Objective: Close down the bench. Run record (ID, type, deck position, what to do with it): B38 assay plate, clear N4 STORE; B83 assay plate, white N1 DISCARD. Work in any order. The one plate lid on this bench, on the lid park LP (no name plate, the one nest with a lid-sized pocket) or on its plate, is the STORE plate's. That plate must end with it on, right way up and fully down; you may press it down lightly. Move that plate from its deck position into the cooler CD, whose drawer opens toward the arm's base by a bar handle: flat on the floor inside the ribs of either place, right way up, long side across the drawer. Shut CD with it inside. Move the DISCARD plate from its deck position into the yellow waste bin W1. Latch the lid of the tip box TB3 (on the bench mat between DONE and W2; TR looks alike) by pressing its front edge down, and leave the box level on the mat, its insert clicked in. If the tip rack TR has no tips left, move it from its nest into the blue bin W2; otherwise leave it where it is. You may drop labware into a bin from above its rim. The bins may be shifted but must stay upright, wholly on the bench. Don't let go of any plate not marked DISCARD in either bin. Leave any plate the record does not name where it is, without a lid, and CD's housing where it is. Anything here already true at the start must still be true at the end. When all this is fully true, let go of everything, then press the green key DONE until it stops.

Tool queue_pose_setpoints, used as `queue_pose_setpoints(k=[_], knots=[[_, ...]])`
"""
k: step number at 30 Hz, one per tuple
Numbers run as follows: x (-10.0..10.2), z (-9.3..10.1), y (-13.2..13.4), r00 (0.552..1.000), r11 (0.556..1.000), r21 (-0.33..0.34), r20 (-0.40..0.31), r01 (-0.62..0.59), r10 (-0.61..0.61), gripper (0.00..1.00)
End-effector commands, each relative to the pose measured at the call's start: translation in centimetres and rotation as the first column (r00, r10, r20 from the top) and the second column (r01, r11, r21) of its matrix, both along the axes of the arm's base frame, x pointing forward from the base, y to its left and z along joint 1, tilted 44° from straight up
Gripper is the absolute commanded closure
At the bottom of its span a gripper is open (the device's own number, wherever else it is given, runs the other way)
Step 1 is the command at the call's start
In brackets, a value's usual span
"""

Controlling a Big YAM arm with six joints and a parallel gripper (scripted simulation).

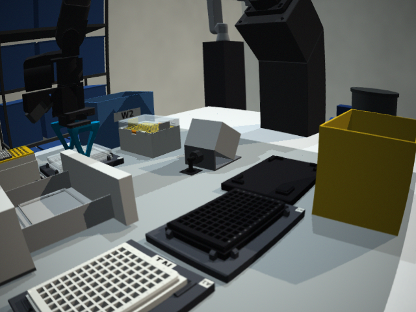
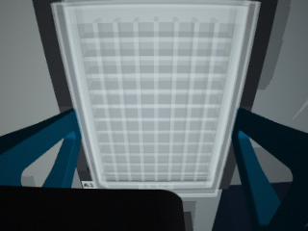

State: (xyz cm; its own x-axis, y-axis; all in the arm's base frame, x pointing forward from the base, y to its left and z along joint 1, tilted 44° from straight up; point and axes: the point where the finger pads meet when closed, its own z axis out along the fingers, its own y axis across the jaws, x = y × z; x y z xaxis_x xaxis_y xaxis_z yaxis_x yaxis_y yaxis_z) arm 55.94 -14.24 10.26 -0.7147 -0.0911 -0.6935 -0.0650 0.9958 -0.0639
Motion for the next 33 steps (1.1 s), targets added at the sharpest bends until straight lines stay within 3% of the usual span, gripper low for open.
queue_pose_setpoints(k=[1,13,14,33], knots=[[0.77,-0.15,0.27,1.0,1.0,0.003,0.004,0.001,-0.001,1.0],[0.79,-0.12,0.26,1.0,1.0,0.003,0.004,0.001,-0.001,1.0],[0.79,-0.12,0.26,1.0,1.0,0.003,0.004,0.001,-0.001,0.0],[0.79,-0.12,0.26,1.0,1.0,0.003,0.004,0.001,-0.001,0.0]])
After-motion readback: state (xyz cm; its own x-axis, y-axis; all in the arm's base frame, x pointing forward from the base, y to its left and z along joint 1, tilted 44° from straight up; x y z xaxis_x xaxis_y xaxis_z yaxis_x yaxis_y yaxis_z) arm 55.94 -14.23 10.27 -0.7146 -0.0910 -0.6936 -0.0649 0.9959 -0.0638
